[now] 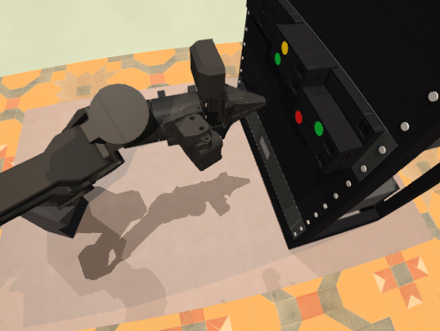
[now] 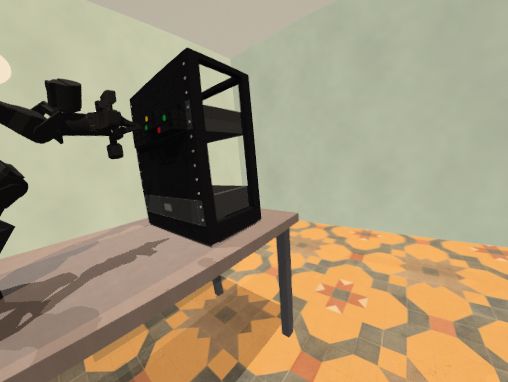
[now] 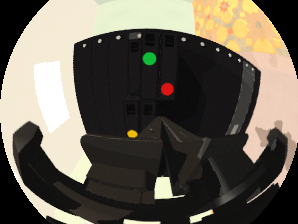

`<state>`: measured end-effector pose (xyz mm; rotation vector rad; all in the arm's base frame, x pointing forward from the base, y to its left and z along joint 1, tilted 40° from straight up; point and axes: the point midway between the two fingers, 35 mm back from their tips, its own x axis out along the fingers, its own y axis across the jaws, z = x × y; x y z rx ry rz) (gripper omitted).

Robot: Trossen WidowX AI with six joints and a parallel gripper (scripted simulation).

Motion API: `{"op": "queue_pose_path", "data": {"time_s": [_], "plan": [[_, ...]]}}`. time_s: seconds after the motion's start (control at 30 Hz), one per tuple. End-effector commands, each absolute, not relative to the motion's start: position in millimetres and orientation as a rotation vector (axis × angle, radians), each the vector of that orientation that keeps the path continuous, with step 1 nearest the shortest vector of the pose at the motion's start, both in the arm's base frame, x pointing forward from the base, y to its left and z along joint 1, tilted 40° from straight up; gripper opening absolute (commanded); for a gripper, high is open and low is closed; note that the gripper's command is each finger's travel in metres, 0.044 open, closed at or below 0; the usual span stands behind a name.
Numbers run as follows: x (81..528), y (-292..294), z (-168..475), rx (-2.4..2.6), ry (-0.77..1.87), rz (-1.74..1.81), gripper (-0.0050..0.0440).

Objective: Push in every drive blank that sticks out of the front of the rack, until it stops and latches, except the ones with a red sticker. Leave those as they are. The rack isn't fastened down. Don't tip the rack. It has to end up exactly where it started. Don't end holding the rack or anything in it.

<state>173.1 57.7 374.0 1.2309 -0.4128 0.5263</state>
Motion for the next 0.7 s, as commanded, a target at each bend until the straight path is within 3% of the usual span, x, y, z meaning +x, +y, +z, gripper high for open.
{"op": "queue_pose_path", "data": {"time_s": [0.0, 0.67], "plan": [[171, 62, 378, 1.234, -0.429, 0.523, 0.0], [164, 89, 379, 1.234, -0.429, 0.523, 0.0]]}}
